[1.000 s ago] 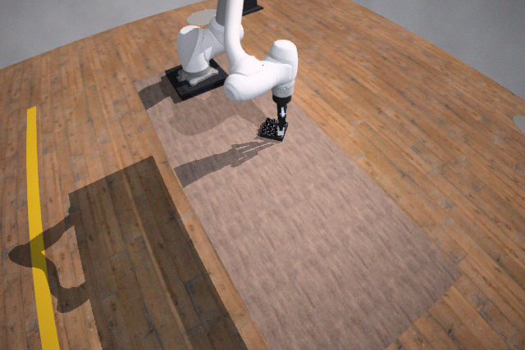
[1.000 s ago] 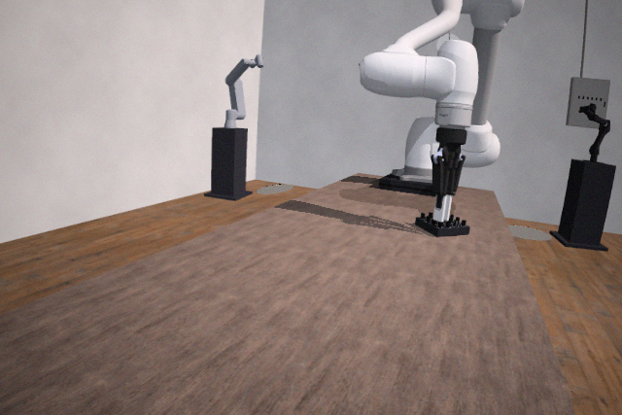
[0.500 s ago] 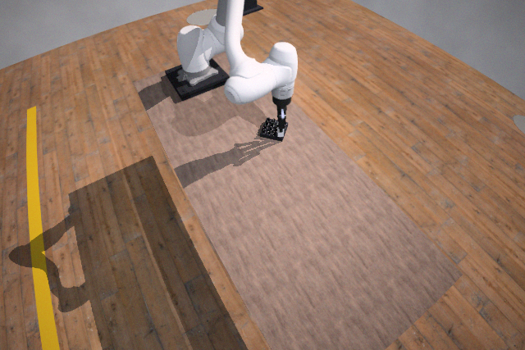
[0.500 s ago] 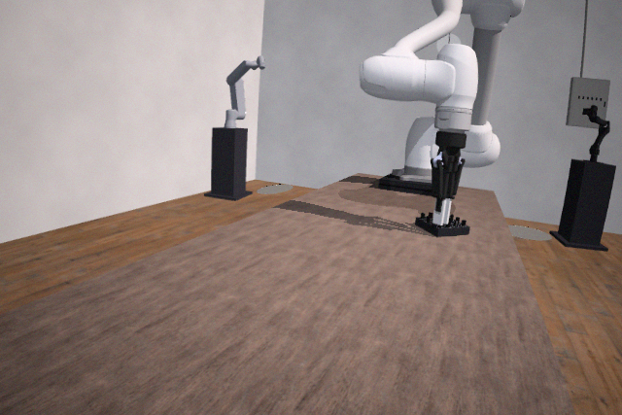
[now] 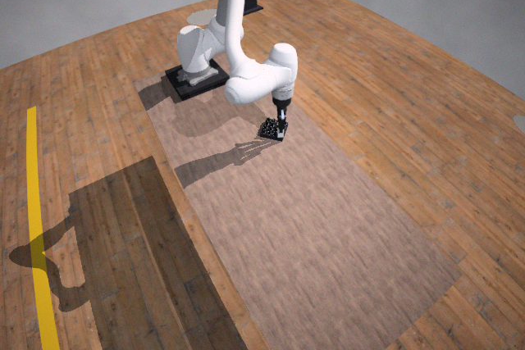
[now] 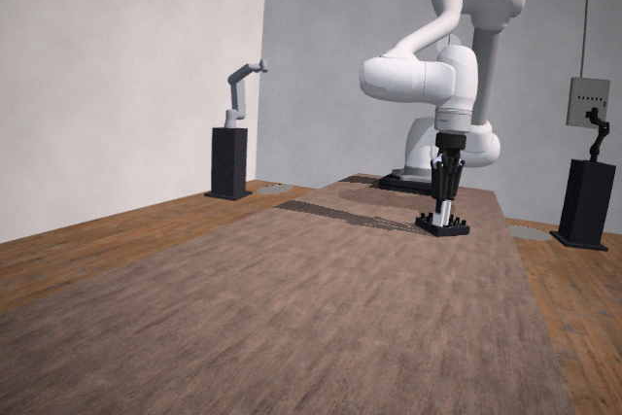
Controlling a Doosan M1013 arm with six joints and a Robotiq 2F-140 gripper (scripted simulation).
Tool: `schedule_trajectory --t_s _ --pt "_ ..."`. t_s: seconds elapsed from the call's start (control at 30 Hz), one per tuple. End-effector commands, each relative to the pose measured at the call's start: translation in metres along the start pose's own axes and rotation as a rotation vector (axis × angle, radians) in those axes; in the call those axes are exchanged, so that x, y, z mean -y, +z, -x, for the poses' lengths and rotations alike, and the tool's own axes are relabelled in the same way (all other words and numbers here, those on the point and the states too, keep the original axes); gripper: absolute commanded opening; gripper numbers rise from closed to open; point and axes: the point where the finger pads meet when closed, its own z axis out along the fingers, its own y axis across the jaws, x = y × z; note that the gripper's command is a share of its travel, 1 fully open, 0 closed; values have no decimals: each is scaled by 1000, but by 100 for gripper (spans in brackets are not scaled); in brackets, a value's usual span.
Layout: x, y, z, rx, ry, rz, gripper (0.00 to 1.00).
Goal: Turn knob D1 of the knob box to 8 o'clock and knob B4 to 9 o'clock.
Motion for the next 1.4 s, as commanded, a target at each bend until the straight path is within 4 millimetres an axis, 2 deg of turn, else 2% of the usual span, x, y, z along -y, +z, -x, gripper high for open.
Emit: schedule_trajectory --t_s 0.0,0.93,0.97,1.37 --pt "0 0 0 0 0 0 12" --pt "0 0 0 0 0 0 12" --pt "0 0 0 0 0 0 5" --pt "0 0 0 0 0 0 5"
